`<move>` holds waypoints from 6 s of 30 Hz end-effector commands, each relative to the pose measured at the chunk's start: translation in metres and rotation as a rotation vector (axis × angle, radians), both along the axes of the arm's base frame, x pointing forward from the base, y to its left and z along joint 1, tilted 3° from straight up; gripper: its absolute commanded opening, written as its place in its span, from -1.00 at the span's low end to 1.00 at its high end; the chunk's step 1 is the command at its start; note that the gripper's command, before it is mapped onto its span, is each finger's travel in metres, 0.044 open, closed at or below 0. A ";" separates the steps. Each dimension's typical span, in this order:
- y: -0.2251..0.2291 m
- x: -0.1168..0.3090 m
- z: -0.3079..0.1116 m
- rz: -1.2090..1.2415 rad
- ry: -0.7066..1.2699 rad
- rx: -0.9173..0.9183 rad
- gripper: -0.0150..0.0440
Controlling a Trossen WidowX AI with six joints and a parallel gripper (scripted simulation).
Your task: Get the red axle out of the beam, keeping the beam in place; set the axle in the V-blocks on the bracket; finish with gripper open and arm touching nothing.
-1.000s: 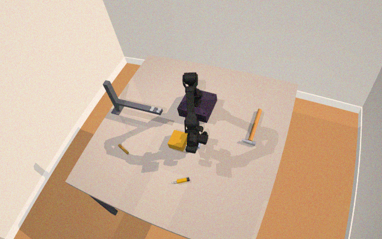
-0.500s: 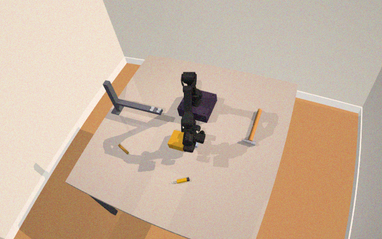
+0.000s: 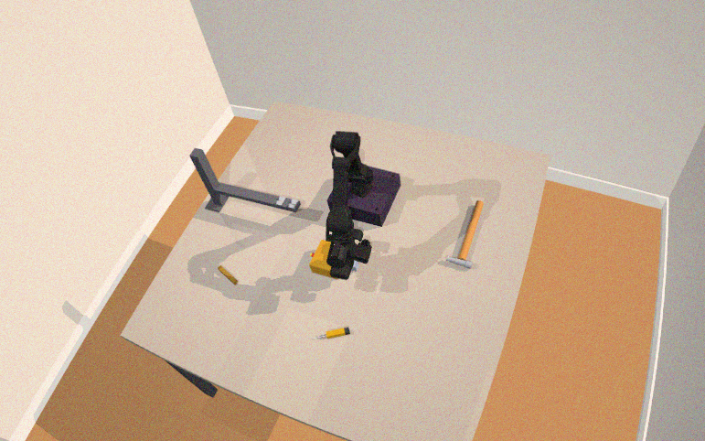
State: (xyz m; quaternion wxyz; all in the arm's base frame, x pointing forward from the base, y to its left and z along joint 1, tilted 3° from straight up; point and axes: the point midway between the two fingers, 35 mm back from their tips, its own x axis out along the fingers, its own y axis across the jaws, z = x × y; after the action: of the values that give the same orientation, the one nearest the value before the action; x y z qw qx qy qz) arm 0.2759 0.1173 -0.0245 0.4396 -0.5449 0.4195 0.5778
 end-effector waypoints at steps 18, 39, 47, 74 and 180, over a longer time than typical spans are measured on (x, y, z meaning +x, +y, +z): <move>0.024 -0.003 0.001 0.003 -0.002 -0.003 -0.49; 0.056 -0.009 0.017 0.003 -0.001 0.000 -0.49; 0.056 -0.008 0.030 0.003 -0.001 0.000 -0.49; 0.053 -0.008 0.072 0.003 -0.002 0.000 -0.49; 0.017 -0.012 0.050 -0.010 -0.001 -0.005 1.00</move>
State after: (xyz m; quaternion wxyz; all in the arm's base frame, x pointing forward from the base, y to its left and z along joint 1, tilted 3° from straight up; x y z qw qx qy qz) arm 0.2555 0.1474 0.0276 0.4383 -0.5481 0.4179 0.5769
